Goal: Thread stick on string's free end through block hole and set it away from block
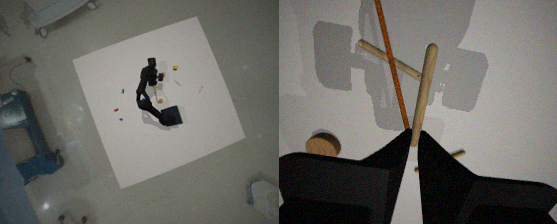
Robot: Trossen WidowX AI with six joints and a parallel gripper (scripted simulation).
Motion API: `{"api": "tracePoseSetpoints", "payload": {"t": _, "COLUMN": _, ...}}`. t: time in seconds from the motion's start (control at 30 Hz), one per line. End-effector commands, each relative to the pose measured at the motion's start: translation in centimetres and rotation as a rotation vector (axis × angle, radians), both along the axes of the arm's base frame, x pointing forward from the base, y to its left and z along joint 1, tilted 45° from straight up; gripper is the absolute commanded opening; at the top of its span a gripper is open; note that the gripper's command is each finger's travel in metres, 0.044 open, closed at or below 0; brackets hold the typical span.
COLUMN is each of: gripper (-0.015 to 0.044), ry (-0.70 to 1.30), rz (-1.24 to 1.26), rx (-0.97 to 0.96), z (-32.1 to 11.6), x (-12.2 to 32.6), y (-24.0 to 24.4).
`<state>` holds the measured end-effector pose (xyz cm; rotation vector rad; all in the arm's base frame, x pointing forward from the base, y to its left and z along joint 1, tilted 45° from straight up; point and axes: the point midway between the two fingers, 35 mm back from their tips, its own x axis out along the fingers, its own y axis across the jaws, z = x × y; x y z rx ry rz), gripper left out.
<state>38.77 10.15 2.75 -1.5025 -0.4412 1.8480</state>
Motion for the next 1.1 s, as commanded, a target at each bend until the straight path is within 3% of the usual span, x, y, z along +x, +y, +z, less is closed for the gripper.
{"api": "tracePoseSetpoints", "payload": {"t": 0.0, "gripper": 0.0000, "ry": -0.014, "rz": -0.001, "rx": -0.003, "z": 0.1, "x": 0.2, "y": 0.4}}
{"api": "tracePoseSetpoints", "payload": {"t": 1.07, "gripper": 0.0000, "ry": -0.014, "rz": -0.002, "rx": -0.002, "z": 0.4, "x": -0.5, "y": 4.5}}
